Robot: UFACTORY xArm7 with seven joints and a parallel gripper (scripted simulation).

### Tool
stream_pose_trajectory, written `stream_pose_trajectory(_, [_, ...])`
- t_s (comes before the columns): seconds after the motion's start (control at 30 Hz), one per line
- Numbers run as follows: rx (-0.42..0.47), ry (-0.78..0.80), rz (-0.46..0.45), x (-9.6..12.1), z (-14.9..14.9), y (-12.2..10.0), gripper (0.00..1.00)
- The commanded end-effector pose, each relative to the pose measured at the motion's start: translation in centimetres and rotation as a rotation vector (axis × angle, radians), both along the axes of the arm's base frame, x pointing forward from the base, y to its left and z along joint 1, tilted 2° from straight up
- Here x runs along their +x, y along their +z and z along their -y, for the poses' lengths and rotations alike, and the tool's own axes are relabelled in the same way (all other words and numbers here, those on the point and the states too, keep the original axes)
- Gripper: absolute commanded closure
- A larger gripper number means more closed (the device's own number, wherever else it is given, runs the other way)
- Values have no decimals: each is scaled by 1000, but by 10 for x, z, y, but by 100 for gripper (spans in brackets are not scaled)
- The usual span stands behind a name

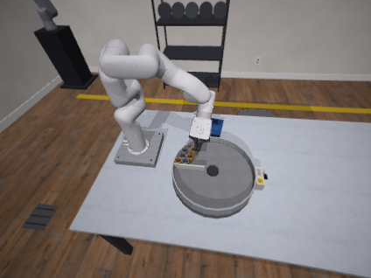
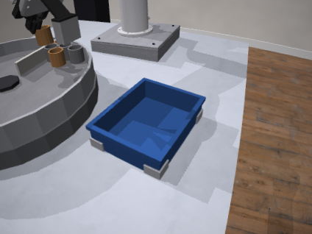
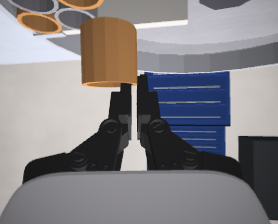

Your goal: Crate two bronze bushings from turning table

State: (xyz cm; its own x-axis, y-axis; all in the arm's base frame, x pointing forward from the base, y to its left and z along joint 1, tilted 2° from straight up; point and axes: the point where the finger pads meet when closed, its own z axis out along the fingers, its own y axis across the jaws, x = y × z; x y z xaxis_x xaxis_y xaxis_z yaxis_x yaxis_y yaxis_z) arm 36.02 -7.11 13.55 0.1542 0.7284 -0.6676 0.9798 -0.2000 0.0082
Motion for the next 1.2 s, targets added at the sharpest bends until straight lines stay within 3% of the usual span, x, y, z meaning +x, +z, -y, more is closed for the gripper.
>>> stream_pose_trajectory(0.0, [-2,-1,2,10,-41,0,100])
stream_pose_trajectory(0.17, [-2,-1,2,18,-76,-1,100])
stream_pose_trajectory(0.23, [-2,-1,2,18,-76,-1,100])
stream_pose_trajectory(0.3, [-2,-1,2,23,-101,-2,100])
stream_pose_trajectory(0.73, [-2,-1,2,41,-185,-5,100])
stream_pose_trajectory(0.8, [-2,-1,2,41,-185,-5,100])
stream_pose_trajectory(1.17, [-2,-1,2,58,-263,-8,100])
